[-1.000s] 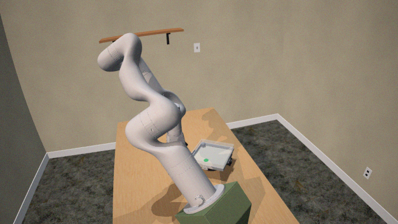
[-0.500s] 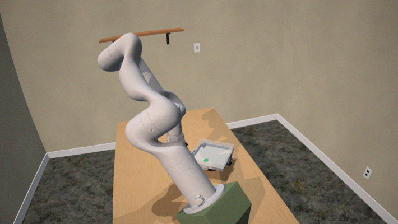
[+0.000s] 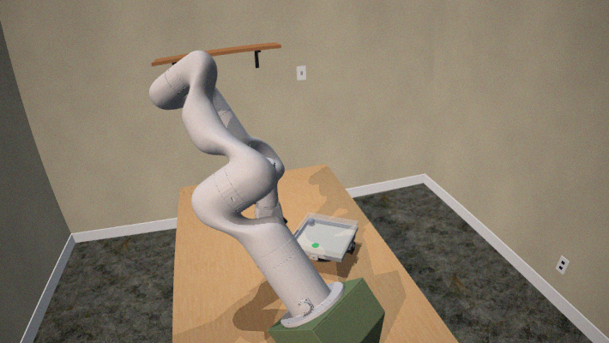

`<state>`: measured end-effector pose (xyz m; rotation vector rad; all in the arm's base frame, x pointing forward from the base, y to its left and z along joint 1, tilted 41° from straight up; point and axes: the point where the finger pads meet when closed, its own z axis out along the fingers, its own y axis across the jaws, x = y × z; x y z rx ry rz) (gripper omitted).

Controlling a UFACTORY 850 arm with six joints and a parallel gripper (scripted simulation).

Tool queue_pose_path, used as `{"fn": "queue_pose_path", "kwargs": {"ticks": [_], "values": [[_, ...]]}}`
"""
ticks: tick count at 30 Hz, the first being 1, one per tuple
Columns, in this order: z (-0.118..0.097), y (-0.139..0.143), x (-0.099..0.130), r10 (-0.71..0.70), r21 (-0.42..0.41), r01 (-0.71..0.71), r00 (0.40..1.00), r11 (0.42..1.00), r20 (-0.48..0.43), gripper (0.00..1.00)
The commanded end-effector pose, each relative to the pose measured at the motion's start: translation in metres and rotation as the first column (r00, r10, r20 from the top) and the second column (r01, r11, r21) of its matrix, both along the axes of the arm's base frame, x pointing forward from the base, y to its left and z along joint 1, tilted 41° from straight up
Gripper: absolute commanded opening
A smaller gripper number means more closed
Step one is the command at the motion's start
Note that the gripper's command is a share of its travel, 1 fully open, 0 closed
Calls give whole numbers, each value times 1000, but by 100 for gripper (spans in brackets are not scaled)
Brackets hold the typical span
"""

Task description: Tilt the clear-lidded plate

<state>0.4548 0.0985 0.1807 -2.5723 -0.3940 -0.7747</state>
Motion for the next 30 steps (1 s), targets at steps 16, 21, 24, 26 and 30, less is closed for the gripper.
{"fn": "queue_pose_path", "kwargs": {"ticks": [16, 21, 24, 26, 30], "values": [[-3, 0, -3, 0, -1, 0, 1000, 1000, -1, 0], [-3, 0, -3, 0, -1, 0, 1000, 1000, -1, 0], [-2, 0, -2, 0, -1, 0, 1000, 1000, -1, 0], [-2, 0, -2, 0, -1, 0, 1000, 1000, -1, 0], [-1, 0, -1, 0, -1, 0, 1000, 1000, -1, 0]]}}
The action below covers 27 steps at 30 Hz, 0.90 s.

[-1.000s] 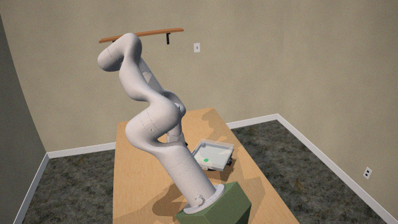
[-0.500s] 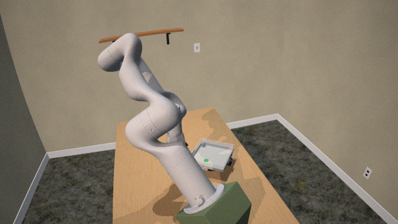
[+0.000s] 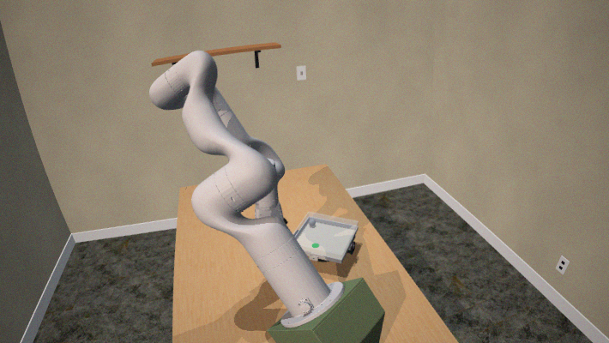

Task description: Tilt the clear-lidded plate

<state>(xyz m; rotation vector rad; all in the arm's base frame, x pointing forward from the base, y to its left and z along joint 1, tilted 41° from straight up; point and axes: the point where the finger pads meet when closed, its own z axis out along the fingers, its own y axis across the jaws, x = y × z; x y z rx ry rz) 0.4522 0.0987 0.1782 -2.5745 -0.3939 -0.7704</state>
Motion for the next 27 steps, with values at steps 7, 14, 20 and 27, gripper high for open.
{"fn": "queue_pose_path", "kwargs": {"ticks": [7, 14, 20, 27], "values": [[2, 0, 2, 0, 1, 0, 1000, 1000, 2, 0], [2, 0, 2, 0, 1, 0, 1000, 1000, 2, 0], [2, 0, 2, 0, 1, 0, 1000, 1000, 2, 0], [3, -1, 3, 0, 1, 0, 1000, 1000, 2, 0]]}}
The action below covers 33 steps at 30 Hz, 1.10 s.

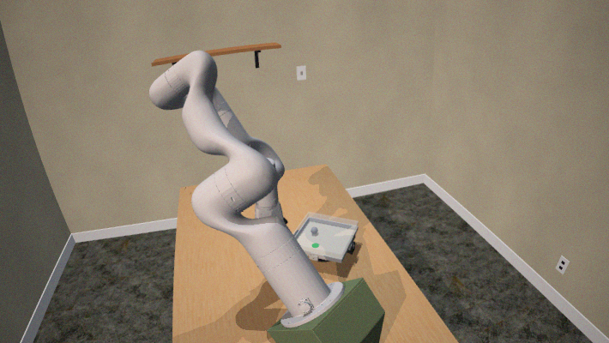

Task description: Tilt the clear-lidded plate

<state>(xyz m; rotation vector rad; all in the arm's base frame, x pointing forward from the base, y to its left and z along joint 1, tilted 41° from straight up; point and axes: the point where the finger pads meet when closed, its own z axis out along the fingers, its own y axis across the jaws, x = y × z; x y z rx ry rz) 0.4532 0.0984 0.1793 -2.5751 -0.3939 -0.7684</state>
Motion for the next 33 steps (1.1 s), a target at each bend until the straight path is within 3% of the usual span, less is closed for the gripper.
{"fn": "queue_pose_path", "kwargs": {"ticks": [1, 33], "values": [[2, 0, 2, -1, 1, 1, 1000, 1000, 4, 0], [0, -1, 0, -1, 1, 1, 1000, 1000, 4, 0]]}}
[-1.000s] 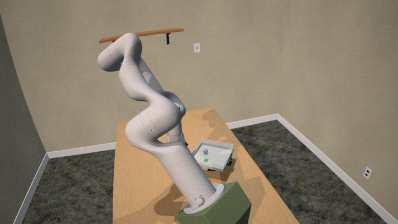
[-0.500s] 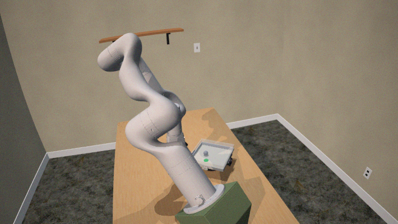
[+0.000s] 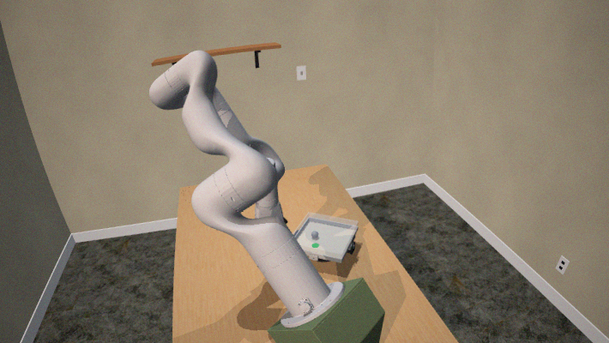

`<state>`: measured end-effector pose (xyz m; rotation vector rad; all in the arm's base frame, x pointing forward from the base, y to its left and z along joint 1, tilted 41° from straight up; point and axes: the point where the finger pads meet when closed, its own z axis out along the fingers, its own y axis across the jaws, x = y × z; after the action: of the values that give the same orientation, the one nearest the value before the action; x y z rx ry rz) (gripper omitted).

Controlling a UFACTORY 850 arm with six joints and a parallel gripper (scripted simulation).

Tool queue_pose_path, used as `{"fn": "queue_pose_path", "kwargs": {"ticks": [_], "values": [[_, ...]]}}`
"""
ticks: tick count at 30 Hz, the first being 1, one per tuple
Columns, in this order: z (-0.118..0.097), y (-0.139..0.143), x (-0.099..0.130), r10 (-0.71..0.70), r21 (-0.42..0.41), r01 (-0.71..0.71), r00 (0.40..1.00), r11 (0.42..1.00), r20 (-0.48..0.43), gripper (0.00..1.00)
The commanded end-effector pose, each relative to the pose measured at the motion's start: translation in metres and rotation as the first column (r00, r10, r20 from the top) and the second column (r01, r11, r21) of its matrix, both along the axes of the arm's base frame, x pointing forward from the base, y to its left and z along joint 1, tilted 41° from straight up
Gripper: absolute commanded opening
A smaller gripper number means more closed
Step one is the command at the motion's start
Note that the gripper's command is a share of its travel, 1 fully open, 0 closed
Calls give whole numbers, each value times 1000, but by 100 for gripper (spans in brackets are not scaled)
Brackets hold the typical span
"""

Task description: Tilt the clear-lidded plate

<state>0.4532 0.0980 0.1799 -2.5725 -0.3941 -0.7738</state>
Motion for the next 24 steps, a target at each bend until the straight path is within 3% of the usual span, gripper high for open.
{"fn": "queue_pose_path", "kwargs": {"ticks": [1, 24], "values": [[0, 0, 0, 0, -1, 0, 1000, 1000, 0, 0], [-3, 0, -3, 0, -1, 0, 1000, 1000, 0, 0]]}}
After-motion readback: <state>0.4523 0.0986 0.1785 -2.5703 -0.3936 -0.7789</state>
